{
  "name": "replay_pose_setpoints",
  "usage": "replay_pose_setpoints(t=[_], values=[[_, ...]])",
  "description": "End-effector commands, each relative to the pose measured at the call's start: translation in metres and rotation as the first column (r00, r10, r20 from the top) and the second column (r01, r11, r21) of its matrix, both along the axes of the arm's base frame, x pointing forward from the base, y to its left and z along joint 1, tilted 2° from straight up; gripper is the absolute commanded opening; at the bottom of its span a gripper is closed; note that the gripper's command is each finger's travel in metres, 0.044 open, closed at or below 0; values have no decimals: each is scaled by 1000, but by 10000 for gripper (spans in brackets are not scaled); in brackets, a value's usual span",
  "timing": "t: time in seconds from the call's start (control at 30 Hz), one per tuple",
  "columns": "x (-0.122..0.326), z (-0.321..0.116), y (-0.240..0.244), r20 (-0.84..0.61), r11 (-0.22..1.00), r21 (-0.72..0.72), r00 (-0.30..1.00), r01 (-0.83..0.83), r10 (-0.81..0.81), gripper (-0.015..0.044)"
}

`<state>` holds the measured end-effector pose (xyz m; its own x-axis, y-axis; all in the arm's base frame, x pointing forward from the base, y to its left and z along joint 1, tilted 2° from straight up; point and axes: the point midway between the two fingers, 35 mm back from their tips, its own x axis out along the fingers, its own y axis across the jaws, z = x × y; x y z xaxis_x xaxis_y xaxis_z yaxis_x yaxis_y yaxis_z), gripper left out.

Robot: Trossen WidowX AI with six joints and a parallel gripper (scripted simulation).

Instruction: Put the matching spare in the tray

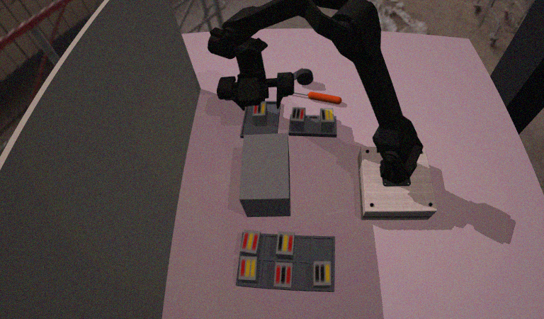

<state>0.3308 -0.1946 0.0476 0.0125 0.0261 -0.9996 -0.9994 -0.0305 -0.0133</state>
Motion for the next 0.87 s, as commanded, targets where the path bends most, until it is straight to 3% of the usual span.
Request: replay_pose_setpoints(t=[0.0,0.83], values=[[0,67,-2,40,1000,-21,999,1,0,440],[1,78,-3,57,999,-34,998,5,-3,440]])
